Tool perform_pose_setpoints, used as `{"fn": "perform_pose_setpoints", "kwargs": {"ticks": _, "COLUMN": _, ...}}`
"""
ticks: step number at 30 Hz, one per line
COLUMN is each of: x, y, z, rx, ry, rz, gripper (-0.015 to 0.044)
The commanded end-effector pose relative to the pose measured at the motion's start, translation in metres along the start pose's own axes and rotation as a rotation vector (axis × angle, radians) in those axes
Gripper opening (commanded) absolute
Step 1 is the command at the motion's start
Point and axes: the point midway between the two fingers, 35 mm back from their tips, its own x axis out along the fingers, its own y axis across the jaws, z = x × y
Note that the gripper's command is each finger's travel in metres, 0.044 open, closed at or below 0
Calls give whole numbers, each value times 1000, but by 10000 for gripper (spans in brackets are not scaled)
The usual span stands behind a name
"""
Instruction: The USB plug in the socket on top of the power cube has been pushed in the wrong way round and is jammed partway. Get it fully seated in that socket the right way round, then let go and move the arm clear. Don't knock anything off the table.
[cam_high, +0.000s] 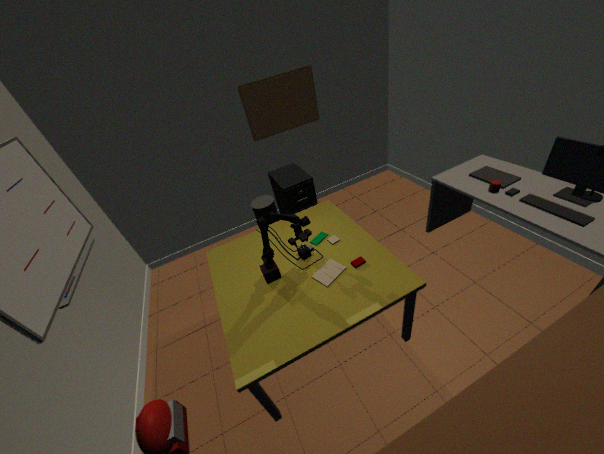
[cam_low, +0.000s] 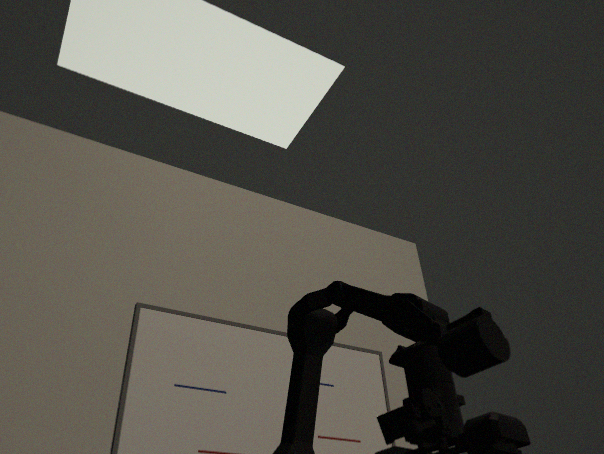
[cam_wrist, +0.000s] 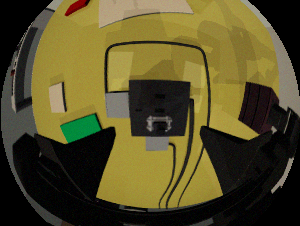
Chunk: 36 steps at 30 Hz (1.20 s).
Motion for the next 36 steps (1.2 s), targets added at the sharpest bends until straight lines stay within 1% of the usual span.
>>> {"fn": "perform_pose_setpoints", "kwargs": {"ticks": 1, "x": 5, "y": -2, "z": 0, "rx": 4, "ry": 3, "rz": -7, "gripper": 440}}
{"fn": "perform_pose_setpoints", "kwargs": {"ticks": 6, "x": 5, "y": -2, "z": 0, "rx": 4, "ry": 3, "rz": -7, "gripper": 440}}
{"fn": "perform_pose_setpoints", "kwargs": {"ticks": 23, "x": 4, "y": -1, "z": 0, "rx": 0, "ry": 0, "rz": -4, "gripper": 0}}
{"fn": "perform_pose_setpoints", "kwargs": {"ticks": 36, "x": 4, "y": -1, "z": 0, "rx": 0, "ry": 0, "rz": -4, "gripper": 0}}
